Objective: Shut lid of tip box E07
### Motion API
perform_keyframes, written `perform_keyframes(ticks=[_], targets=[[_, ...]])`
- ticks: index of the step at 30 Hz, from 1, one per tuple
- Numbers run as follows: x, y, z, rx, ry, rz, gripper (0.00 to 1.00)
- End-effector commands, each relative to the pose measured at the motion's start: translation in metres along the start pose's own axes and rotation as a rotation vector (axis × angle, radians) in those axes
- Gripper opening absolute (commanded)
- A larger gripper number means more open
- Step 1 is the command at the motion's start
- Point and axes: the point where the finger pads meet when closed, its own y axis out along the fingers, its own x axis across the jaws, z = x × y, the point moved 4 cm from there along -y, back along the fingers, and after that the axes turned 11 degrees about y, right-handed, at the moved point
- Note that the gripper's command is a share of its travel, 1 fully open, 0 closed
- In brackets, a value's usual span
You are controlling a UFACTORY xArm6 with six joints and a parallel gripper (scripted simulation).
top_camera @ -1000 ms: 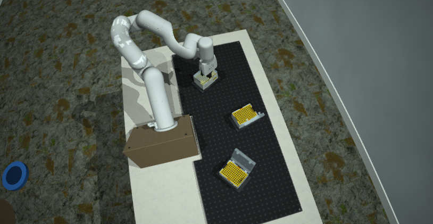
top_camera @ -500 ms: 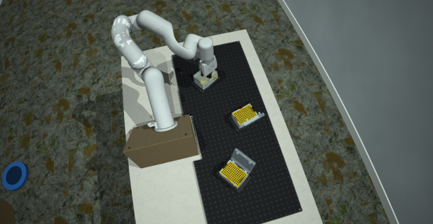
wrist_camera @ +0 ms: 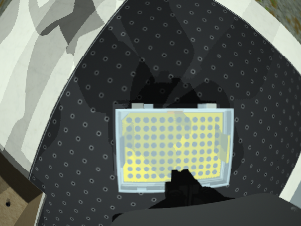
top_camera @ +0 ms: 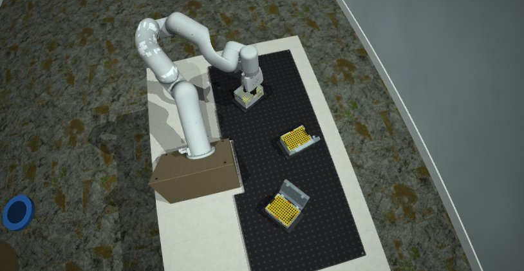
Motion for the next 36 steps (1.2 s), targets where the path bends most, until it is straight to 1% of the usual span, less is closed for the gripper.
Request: perform_keyframes(ticks=[1, 23, 32, 36], targets=[[-0.001, 0.001, 0.000, 0.001, 0.001, 0.002, 0.00], [-0.001, 0.001, 0.000, 0.001, 0.001, 0.002, 0.00], [0.000, -0.014, 0.000, 0.001, 0.001, 0.002, 0.00], [0.000, -0.018, 0.000, 0.001, 0.001, 0.002, 0.00]])
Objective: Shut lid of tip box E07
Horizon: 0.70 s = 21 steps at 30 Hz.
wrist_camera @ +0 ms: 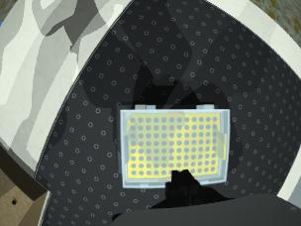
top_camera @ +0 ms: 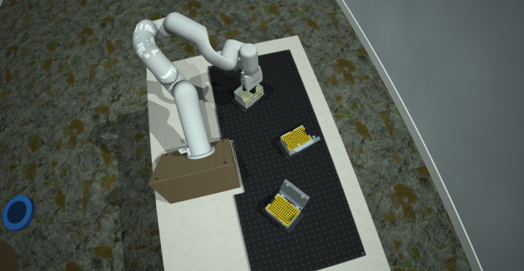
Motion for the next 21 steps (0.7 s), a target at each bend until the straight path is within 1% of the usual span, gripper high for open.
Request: perform_keyframes(ticks=[1, 21], targets=[[0.002, -0.007, 0.000, -0.001, -0.002, -0.006, 0.00], [0.002, -0.037, 0.000, -0.001, -0.002, -0.006, 0.00]])
